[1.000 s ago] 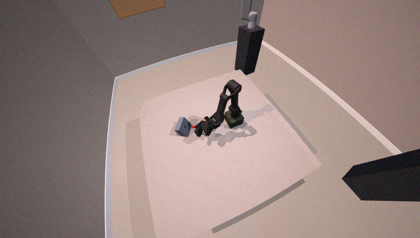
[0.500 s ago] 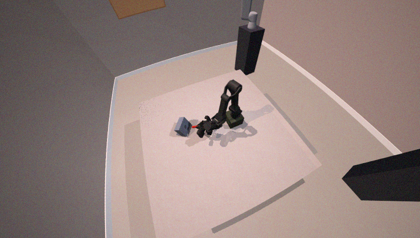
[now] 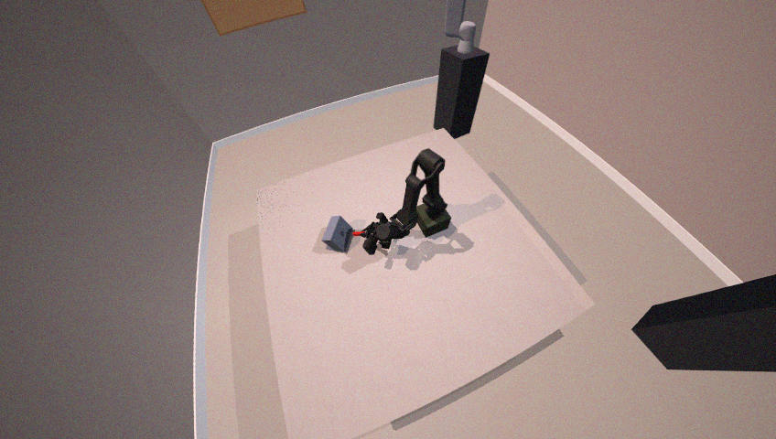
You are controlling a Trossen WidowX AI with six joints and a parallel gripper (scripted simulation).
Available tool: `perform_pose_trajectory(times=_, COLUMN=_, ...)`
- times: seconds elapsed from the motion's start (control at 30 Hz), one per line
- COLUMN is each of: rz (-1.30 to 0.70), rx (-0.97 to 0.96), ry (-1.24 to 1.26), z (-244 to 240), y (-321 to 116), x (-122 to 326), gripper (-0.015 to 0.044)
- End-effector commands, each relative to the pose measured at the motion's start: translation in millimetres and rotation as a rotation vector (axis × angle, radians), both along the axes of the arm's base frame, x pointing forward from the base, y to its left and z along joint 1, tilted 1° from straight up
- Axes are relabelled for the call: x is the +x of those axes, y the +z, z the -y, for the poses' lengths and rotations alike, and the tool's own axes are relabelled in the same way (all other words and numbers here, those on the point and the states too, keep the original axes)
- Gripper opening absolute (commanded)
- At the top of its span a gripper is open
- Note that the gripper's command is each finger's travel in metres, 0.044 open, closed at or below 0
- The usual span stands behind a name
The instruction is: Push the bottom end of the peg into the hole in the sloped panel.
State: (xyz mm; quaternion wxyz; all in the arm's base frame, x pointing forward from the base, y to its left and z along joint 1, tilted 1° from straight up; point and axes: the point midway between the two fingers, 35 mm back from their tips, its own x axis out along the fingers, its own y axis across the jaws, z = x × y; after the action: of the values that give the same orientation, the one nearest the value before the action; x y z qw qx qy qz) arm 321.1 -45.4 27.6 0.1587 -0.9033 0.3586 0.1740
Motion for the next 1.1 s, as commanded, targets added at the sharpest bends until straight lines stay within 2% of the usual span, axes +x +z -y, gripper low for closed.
perform_pose_trajectory(times=0.0, rz=-0.010, rx=-0.014, ry=0.012, z=1.8, y=-2.5, x=2.6, gripper=0.0000)
perform_pose_trajectory(times=1.07, rz=-0.032, rx=-0.120, ry=0.064, z=17.5, y=-9.5, x=18.4, gripper=0.0000)
